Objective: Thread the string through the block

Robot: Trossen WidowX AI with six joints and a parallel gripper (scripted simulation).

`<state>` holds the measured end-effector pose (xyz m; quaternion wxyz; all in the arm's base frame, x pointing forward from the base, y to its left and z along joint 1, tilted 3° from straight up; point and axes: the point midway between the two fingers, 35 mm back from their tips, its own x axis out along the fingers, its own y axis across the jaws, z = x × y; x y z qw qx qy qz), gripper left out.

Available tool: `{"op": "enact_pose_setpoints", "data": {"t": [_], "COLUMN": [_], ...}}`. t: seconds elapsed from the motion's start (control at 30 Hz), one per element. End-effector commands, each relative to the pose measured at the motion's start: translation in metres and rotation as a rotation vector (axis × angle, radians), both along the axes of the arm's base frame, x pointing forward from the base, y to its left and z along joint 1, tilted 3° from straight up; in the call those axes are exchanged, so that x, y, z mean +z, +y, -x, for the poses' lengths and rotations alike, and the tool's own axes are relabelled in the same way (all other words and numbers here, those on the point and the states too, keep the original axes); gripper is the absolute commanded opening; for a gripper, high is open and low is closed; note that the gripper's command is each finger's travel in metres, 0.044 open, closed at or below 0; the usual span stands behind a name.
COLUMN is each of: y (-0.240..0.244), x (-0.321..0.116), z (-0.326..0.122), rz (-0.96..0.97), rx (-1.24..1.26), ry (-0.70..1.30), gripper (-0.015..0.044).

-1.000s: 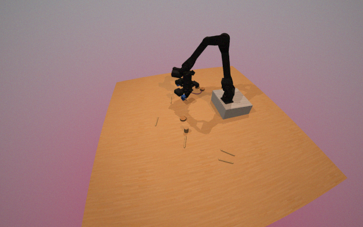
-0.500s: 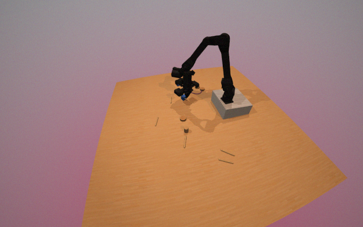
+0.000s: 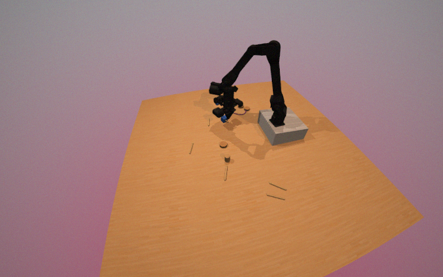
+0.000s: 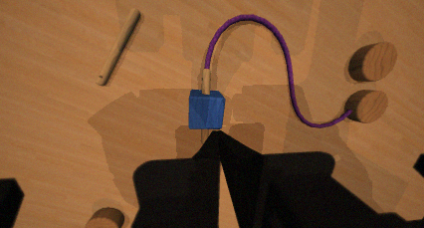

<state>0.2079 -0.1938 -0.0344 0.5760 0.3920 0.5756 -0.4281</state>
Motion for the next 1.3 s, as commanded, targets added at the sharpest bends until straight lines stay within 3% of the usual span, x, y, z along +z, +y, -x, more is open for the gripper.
{"op": "enact_pose_setpoints", "data": {"t": [0.0, 0.77, 0.93, 1.27], "y": [0.003, 0.003, 0.006, 0.007], "x": [-0.003, -0.003, 0.051, 0.061], "z": [-0.003, -0.003, -0.013, -0.014], "rz": [-0.015, -0.015, -0.029, -0.032], "rx": [0.004, 0.004, -0.039, -0.047], "ry": [-0.009, -0.009, 0.003, 0.005], "gripper": [0.0000, 0.0000, 0.0125, 0.0125]}}
